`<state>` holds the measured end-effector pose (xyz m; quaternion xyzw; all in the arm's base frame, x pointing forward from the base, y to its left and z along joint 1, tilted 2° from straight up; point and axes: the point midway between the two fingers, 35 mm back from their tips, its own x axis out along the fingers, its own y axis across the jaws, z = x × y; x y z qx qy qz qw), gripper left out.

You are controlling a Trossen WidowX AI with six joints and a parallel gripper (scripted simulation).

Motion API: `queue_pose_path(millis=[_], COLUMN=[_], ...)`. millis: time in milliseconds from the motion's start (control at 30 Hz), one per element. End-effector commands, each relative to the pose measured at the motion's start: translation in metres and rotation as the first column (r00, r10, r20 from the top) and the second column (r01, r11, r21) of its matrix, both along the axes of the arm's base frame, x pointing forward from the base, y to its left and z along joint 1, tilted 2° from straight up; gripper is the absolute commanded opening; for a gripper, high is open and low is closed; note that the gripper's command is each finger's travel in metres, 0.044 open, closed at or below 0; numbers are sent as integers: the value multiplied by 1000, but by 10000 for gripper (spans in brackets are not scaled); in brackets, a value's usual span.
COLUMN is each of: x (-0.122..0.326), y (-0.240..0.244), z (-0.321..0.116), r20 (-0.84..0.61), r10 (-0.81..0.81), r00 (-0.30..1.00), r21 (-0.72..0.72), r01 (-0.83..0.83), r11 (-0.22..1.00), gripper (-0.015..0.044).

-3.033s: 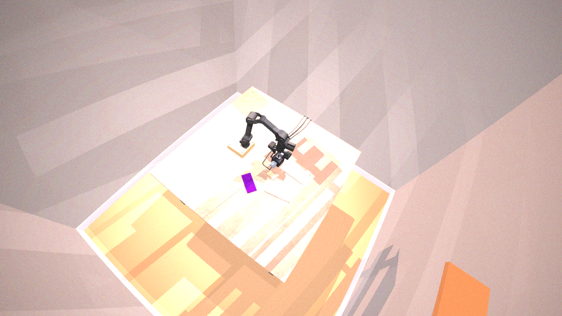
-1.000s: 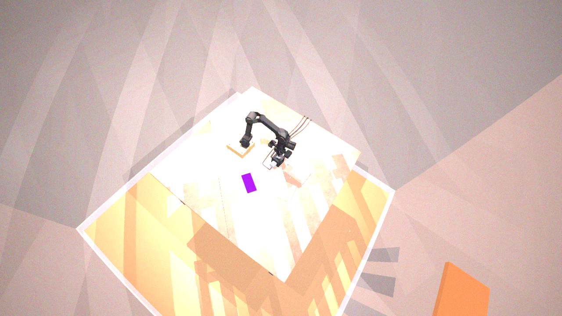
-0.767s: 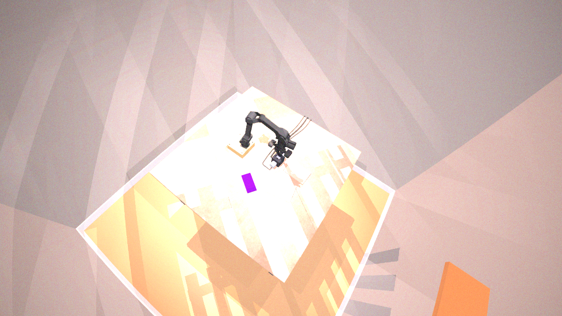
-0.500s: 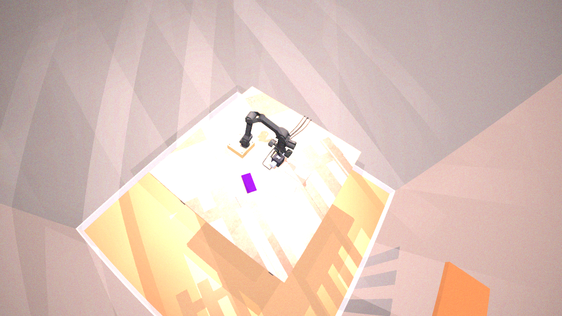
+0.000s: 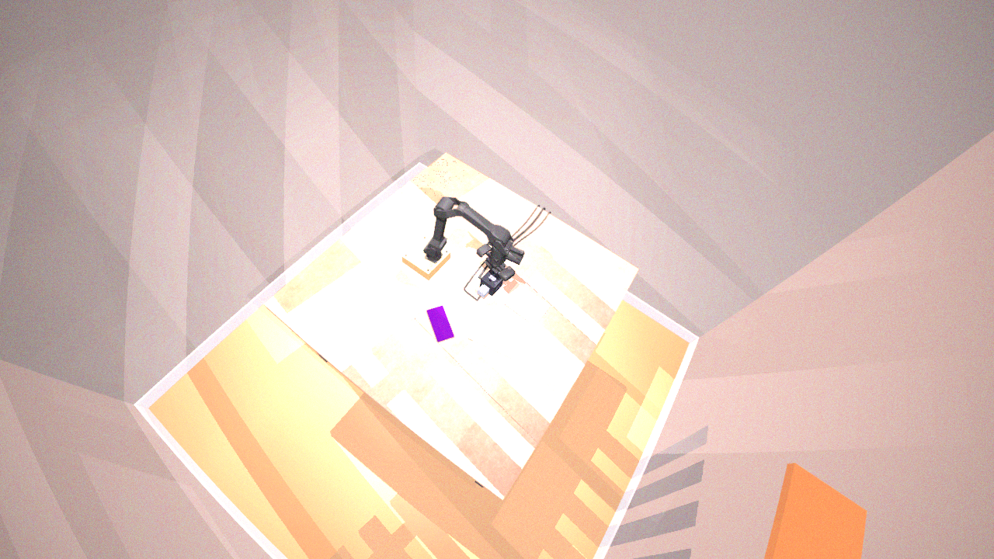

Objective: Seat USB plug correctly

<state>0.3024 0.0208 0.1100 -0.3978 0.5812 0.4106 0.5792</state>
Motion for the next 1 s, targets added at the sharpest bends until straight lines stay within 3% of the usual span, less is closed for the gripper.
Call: queue_pose_path(millis=[0,467,967], x=[0,0,0], y=[0,0,0], z=[0,0,0], r20=[-3,-6,-6], r10=[-114,-463,-767], r00=[993,887,642], r21=[-2,-8,-16], r01=[114,463,766], r11=[993,887,642], gripper=[0,0,0])
